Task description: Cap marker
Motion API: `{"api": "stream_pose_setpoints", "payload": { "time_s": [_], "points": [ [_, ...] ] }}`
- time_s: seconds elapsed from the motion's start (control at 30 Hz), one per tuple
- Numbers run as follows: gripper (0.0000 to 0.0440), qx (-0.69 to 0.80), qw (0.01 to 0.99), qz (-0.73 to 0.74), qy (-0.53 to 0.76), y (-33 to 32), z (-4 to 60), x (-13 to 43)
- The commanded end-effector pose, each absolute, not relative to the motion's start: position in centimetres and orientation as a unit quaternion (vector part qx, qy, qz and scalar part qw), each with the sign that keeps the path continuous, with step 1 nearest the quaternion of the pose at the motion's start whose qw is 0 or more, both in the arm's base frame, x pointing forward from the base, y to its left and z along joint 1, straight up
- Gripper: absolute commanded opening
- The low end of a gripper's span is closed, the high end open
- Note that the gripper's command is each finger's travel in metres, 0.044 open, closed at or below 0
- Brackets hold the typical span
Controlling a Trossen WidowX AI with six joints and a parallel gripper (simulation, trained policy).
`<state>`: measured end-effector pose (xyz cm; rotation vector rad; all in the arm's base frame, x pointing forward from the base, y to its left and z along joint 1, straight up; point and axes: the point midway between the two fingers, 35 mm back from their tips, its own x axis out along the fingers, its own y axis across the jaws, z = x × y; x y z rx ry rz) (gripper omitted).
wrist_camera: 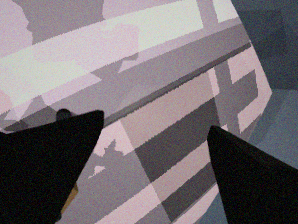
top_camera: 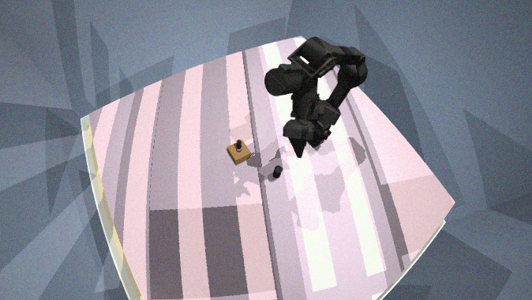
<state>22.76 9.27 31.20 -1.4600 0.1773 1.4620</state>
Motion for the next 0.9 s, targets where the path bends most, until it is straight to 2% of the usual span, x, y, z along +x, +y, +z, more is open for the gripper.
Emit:
{"api": "stream_pose_setpoints", "payload": {
  "time_s": [0.0, 0.87],
  "points": [
    [0.0327, -0.604, 0.5, 0.615, 0.087, 9.0, 30.3, 23.2],
    [0.0326, -0.605, 0.434, 0.646, 0.168, 6.4, 25.2, 25.7]
  ]
}}
